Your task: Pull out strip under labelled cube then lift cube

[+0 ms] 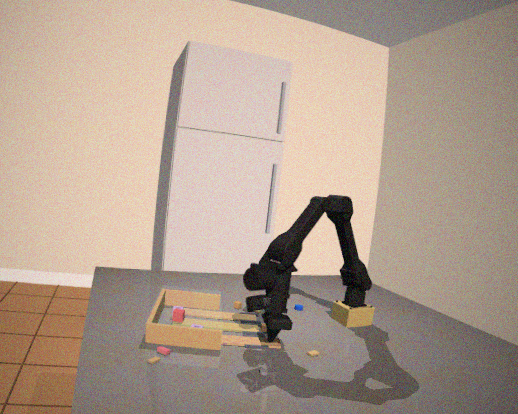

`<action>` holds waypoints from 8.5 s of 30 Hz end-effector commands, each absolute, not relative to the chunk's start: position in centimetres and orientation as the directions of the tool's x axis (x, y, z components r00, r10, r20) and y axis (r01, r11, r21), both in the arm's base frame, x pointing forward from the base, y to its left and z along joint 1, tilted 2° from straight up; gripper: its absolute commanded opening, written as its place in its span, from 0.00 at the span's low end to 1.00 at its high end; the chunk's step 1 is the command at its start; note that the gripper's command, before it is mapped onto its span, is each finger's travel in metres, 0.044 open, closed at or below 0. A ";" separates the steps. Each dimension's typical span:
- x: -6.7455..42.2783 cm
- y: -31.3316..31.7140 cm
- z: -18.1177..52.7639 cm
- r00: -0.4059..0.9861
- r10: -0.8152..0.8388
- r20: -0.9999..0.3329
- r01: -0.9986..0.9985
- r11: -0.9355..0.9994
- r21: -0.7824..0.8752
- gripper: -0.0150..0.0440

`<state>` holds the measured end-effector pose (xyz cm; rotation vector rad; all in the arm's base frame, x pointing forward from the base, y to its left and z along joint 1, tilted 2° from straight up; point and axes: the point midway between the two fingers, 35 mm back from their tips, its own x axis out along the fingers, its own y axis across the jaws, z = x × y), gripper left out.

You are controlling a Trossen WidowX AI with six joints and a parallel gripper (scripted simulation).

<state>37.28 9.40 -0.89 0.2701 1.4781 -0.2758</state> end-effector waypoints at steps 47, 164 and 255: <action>29.3 12.4 -2.1 0.043 -0.014 -0.999 0.341 0.940 0.001 0.25; 46.0 6.2 2.5 0.060 -0.021 -0.998 0.517 0.856 0.013 0.68; 30.0 4.2 7.6 0.045 -0.023 -0.999 0.517 0.856 0.004 0.25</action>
